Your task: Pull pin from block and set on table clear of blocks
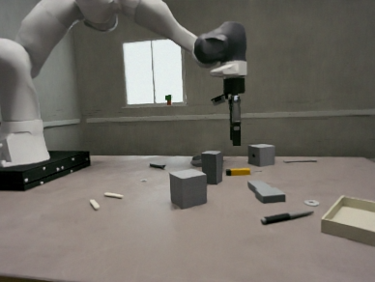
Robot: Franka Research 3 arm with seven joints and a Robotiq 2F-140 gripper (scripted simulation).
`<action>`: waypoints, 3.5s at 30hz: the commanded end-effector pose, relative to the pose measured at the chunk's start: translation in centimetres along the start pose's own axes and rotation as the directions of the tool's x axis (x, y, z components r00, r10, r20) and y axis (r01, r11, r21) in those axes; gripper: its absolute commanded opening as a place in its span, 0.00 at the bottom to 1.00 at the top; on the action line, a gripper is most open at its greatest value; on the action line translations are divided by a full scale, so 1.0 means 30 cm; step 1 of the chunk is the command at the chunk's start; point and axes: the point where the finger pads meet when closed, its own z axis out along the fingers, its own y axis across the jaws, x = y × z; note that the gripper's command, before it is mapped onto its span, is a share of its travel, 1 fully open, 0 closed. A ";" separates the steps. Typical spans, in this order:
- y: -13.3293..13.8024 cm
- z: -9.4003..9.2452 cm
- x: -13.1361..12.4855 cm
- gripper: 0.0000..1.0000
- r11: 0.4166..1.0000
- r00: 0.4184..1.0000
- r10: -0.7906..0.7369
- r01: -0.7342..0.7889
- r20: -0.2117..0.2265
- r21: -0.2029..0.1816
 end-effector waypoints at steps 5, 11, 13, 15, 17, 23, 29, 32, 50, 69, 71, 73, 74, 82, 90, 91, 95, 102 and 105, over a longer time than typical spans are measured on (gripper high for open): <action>0.000 0.000 0.000 0.31 1.000 1.000 0.000 0.000 0.000 0.000; 0.000 0.000 0.000 0.31 1.000 1.000 0.000 0.000 0.000 0.000; 0.000 0.000 0.000 0.31 1.000 1.000 0.000 0.000 0.000 0.000; 0.000 0.000 0.000 0.31 1.000 1.000 0.000 0.000 0.000 0.000; 0.000 0.000 0.000 0.31 1.000 1.000 0.000 0.000 0.000 0.000; 0.000 0.000 0.000 0.31 1.000 1.000 0.000 0.000 0.000 0.000; 0.000 0.000 0.000 0.31 1.000 1.000 0.000 0.000 0.000 0.000; 0.000 0.000 0.000 0.31 1.000 1.000 0.000 0.000 0.000 0.000; -0.042 -0.023 0.018 0.31 1.000 1.000 0.019 -0.019 0.001 0.015; -0.504 -0.277 0.340 0.31 0.944 0.944 0.330 -0.330 0.009 0.027; -0.504 -0.277 0.340 0.31 0.944 0.944 0.330 -0.330 0.009 0.027; -0.531 -0.286 0.374 0.31 0.934 0.934 0.356 -0.356 0.005 0.016; -0.540 -0.289 0.387 0.31 0.931 0.931 0.366 -0.366 0.003 0.011; -0.558 -0.294 0.413 0.31 0.923 0.923 0.385 -0.385 -0.002 0.001; -0.558 -0.294 0.413 0.31 0.923 0.923 0.385 -0.385 -0.002 0.001; -0.557 -0.293 0.413 0.31 0.923 0.923 0.385 -0.385 -0.002 0.002; -0.540 -0.253 0.426 0.31 0.933 0.933 0.359 -0.359 -0.021 0.007; -0.519 -0.226 0.433 0.31 0.944 0.943 0.330 -0.330 -0.034 0.006; -0.512 -0.222 0.434 0.31 0.947 0.946 0.321 -0.321 -0.036 0.005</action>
